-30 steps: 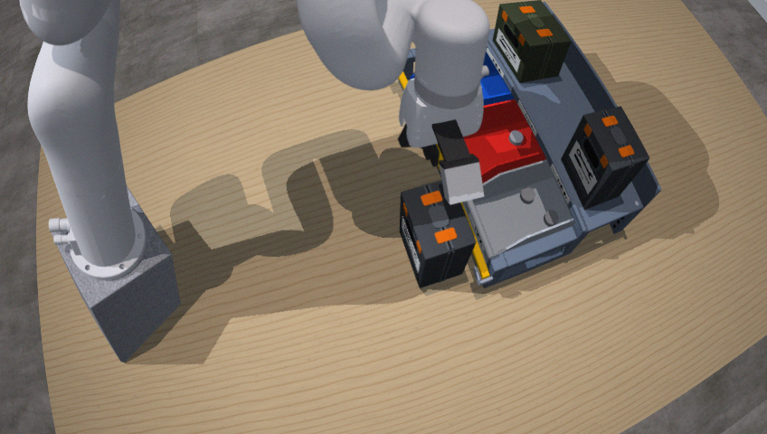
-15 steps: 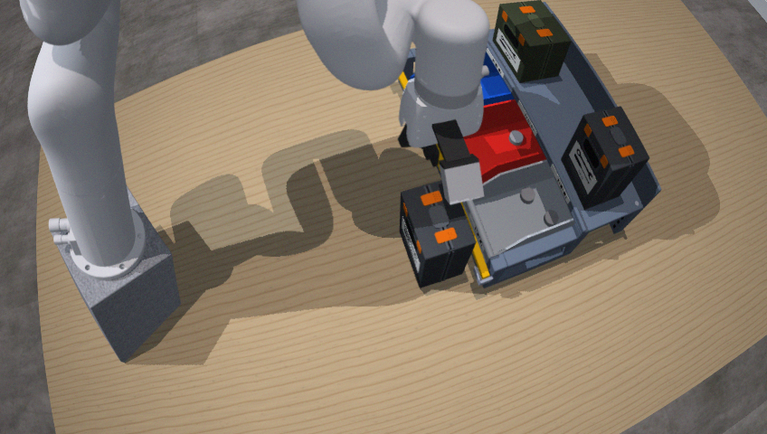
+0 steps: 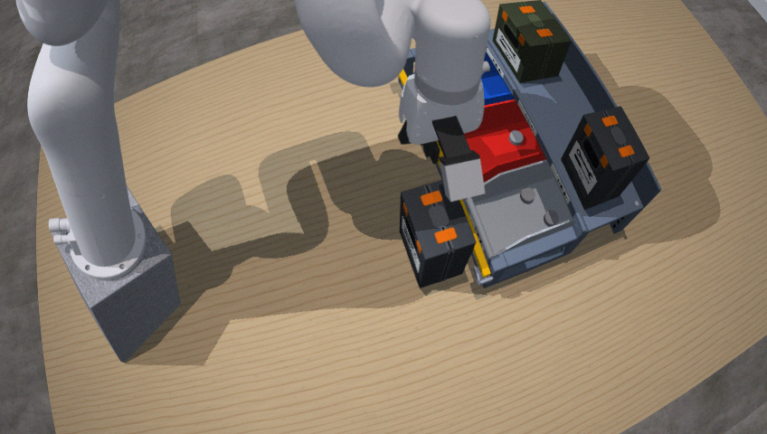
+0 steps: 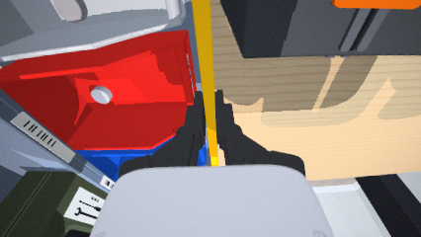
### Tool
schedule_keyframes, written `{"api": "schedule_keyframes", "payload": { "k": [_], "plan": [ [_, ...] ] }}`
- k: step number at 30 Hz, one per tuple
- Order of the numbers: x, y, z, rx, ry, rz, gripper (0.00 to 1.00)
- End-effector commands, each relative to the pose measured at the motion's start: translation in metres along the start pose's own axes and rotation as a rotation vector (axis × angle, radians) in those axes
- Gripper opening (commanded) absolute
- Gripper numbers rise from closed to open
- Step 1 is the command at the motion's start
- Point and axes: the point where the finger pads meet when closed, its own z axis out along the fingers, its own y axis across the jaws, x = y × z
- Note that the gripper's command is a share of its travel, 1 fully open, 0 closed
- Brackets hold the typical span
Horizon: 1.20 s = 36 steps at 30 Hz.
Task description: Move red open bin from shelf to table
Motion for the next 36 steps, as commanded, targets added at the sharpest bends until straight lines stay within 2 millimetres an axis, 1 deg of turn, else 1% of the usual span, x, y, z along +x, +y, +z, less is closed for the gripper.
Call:
{"api": "schedule_keyframes", "payload": {
  "k": [1,10,15,27,32,36],
  "plan": [
    [0.0,-0.002,-0.003,0.003,0.0,0.0,0.0],
    [0.0,-0.002,-0.003,0.003,0.0,0.0,0.0],
    [0.0,-0.002,-0.017,0.004,0.0,0.0,0.0],
    [0.0,-0.002,-0.017,0.004,0.0,0.0,0.0],
    [0.0,-0.001,-0.072,0.004,0.0,0.0,0.0],
    [0.0,-0.001,-0.072,0.004,0.0,0.0,0.0]
  ]
}}
